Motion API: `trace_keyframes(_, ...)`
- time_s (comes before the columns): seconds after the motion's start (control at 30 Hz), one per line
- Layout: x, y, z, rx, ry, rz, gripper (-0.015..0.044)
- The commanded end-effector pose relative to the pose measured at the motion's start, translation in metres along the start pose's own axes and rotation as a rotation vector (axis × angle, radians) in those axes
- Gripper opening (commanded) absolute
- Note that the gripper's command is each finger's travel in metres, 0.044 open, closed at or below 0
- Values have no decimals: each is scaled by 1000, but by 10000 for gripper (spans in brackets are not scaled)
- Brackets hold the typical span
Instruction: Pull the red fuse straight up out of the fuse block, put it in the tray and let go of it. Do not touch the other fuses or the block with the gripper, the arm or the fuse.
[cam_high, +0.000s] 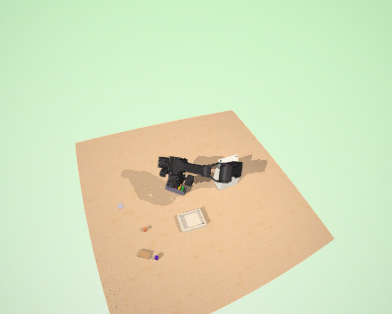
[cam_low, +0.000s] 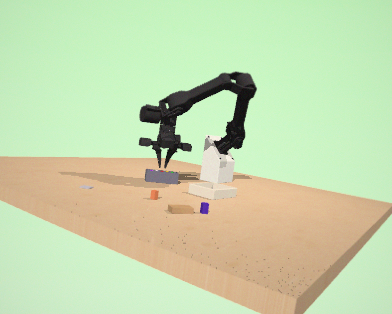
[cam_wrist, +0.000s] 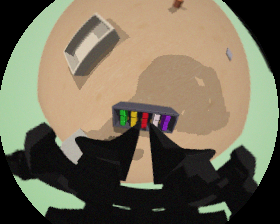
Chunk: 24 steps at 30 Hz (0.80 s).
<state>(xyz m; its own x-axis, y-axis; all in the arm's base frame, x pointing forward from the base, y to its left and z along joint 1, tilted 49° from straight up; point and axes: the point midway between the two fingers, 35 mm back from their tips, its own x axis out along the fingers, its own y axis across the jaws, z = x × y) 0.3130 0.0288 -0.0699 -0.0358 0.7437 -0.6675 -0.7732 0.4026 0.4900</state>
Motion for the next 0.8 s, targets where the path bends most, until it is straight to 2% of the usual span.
trace_keyframes(0.0,5,1,0,5,-5,4,73)
trace_keyframes(0.77,13,1,0,5,-5,4,73)
